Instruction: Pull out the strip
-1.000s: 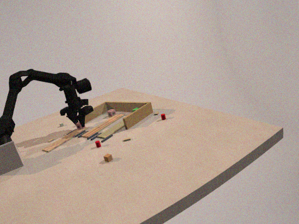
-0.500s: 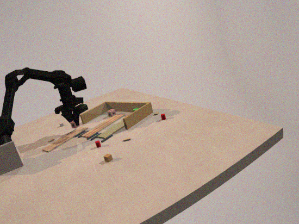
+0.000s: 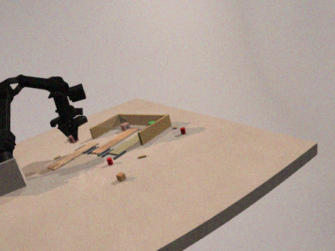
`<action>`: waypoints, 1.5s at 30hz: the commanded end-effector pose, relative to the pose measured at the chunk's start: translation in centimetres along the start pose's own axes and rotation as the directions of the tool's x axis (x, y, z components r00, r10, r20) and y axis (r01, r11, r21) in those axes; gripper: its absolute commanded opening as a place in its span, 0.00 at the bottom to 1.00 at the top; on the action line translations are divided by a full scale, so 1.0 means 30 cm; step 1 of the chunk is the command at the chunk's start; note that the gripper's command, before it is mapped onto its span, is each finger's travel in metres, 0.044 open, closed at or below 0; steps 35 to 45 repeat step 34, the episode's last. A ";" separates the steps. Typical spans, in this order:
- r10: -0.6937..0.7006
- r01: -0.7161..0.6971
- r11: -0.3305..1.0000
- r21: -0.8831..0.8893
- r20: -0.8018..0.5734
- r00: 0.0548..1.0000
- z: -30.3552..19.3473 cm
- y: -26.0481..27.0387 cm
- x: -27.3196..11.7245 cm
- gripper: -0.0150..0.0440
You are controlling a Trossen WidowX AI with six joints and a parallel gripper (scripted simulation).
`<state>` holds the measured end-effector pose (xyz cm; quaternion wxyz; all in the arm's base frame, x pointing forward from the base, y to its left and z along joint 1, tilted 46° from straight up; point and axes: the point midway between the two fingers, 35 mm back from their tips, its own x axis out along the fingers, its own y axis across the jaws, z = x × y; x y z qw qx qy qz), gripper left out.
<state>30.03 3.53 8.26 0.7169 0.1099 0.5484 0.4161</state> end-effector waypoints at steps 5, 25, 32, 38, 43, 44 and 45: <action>-0.006 0.006 1.000 0.002 0.000 1.000 -0.030 0.002 -0.046 0.25; -0.005 0.005 1.000 0.000 -0.001 1.000 -0.032 0.004 -0.122 0.25; -0.005 0.005 1.000 0.000 -0.001 1.000 -0.032 0.004 -0.122 0.25; -0.005 0.005 1.000 0.000 -0.001 1.000 -0.032 0.004 -0.122 0.25; -0.005 0.005 1.000 0.000 -0.001 1.000 -0.032 0.004 -0.122 0.25; -0.005 0.005 1.000 0.000 -0.001 1.000 -0.032 0.004 -0.122 0.25; -0.005 0.005 1.000 0.000 -0.001 1.000 -0.032 0.004 -0.122 0.25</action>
